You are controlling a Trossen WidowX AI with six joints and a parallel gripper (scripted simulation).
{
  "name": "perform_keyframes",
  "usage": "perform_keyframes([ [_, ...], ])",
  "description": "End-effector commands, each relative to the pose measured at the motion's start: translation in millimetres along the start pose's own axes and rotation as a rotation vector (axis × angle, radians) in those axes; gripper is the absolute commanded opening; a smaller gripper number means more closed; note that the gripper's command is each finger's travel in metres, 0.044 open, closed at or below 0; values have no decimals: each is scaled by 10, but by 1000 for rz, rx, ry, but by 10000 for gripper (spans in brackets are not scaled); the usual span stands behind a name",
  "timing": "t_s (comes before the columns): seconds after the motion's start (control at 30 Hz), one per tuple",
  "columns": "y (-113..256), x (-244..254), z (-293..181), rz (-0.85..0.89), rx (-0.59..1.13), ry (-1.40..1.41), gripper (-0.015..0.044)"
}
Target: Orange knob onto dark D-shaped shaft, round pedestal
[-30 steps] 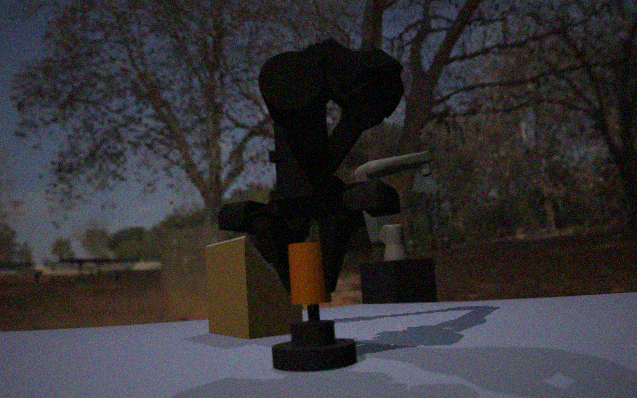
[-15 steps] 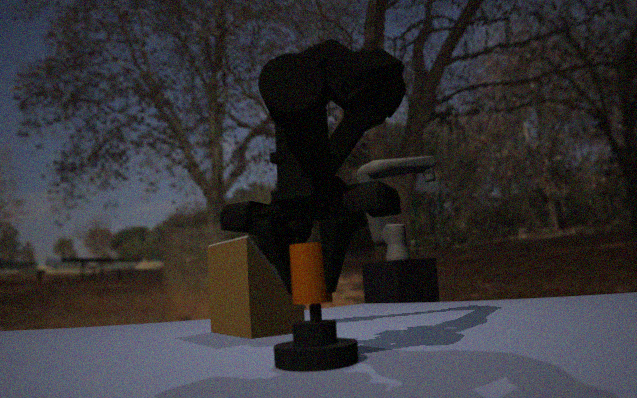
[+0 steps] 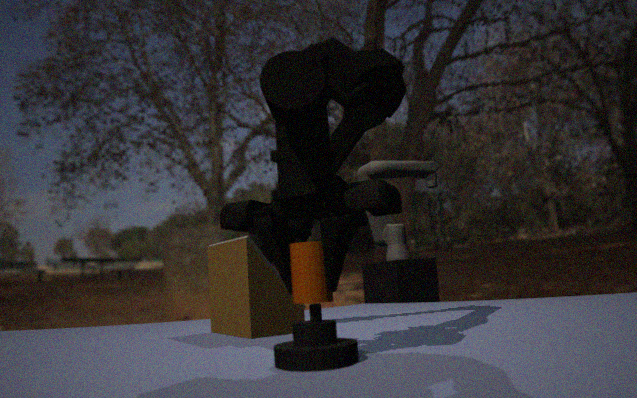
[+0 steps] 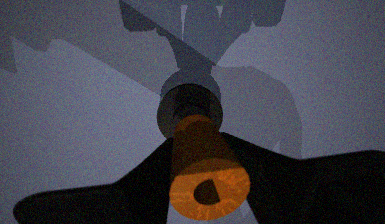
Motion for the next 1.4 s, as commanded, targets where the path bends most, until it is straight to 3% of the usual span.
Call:
perform_keyframes([
  [0.0, -12, 11, -5, 1, 2, -2, 0],
  [0.53, 21, 17, 35, 1, 2, -2, 0],
  [0.8, 36, 2, 34, 1, 2, 208, 0],
  [1.37, 7, 4, -7, 1, 2, 208, 0],
])
Point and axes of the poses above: the point midway between the two fingers, 35 mm back from their tips, its own y axis back along the fingers, its own x axis across the jaws, z = x × y, the point moved 10 cm from there along y, back along the fingers, and after that the axes turned 8 degrees about y, right-handed, at the moved point
